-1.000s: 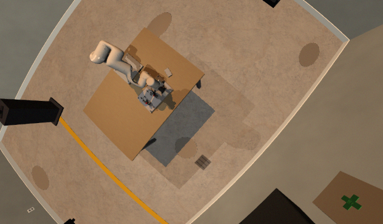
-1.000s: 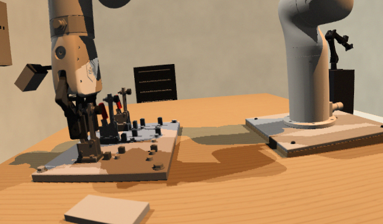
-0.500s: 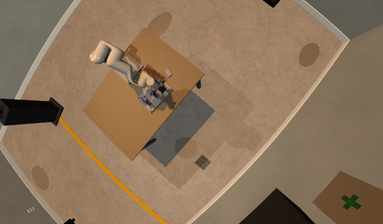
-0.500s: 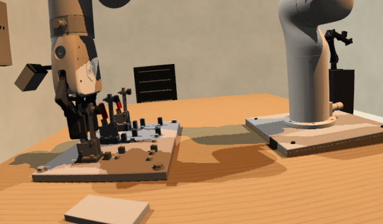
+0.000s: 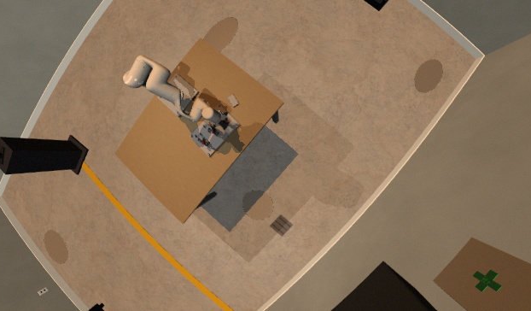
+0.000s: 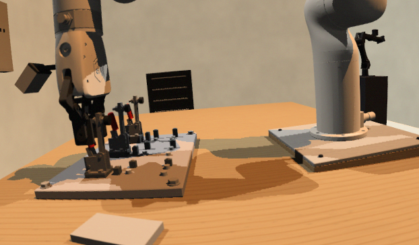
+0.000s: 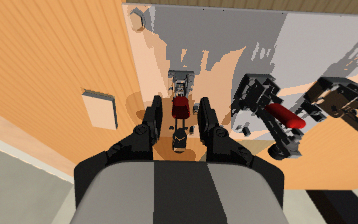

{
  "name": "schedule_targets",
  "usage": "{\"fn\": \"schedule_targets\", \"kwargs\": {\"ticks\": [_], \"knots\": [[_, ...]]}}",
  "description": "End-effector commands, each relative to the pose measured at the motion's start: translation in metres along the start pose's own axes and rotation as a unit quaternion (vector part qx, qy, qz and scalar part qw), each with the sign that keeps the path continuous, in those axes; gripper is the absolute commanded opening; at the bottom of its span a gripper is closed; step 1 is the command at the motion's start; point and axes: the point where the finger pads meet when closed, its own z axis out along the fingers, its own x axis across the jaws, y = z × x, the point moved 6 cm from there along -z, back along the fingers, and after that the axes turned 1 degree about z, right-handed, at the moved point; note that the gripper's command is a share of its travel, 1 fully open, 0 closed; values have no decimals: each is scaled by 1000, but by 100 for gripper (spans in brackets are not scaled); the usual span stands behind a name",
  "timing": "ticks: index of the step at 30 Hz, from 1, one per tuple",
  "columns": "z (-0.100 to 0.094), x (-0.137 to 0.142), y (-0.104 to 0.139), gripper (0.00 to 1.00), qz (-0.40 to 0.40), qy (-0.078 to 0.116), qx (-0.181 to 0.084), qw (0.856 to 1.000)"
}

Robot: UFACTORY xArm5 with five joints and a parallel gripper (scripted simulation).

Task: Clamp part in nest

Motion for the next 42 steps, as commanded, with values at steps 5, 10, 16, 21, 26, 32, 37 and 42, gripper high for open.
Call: {"fn": "schedule_targets", "kwargs": {"ticks": [5, 10, 16, 21, 26, 32, 37, 42], "knots": [[-27, 0, -1, 47, 0, -1, 2, 1000], [-44, 0, -1, 47, 0, -1, 2, 1000], [-50, 0, -1, 47, 0, -1, 2, 1000], [-50, 0, -1, 47, 0, -1, 2, 1000], [-50, 0, -1, 47, 0, -1, 2, 1000], [-51, 0, -1, 100, 0, -1, 2, 1000], [-53, 0, -1, 100, 0, -1, 2, 1000], [-70, 0, -1, 100, 0, -1, 2, 1000]]}}
